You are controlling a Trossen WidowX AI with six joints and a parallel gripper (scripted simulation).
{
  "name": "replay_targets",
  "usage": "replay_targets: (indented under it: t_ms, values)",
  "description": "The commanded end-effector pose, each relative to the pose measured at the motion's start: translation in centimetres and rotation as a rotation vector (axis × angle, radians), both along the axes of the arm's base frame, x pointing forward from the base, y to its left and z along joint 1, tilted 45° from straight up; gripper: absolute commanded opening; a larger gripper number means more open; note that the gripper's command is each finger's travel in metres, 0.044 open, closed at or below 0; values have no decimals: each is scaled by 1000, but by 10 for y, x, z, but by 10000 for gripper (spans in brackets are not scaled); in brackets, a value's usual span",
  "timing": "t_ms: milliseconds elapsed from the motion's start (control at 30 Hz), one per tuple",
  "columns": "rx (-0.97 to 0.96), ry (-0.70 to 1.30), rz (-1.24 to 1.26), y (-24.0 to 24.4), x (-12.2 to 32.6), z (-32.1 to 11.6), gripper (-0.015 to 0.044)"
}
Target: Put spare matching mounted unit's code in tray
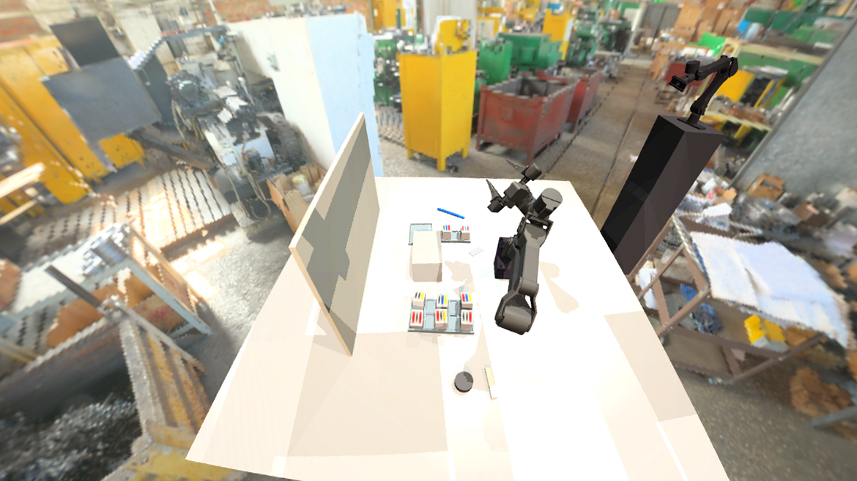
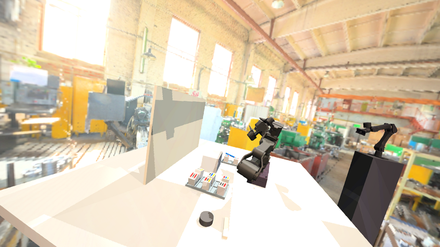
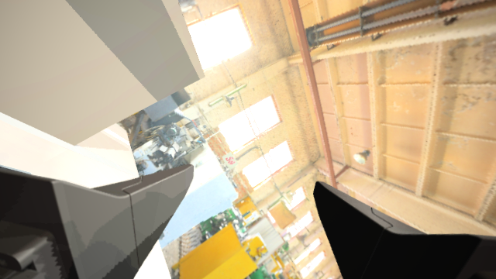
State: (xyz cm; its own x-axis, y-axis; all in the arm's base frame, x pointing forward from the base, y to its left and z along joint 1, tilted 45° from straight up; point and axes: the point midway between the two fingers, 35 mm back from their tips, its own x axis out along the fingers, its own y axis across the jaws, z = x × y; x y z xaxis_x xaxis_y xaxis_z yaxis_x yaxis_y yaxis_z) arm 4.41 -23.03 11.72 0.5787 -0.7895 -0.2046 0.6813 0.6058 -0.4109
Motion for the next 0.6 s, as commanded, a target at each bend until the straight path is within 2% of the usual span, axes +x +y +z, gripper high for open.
replay_targets:
  t_ms: [0, 200, 333, 567]
  values:
    - [0, 0, 0, 0, 0, 0, 426]
    - [10, -8, -2, 0, 1, 0, 440]
    - [162, -68, 60, -14, 19, 6, 440]
    - [444, -49, 272, -37, 75, 19, 440]
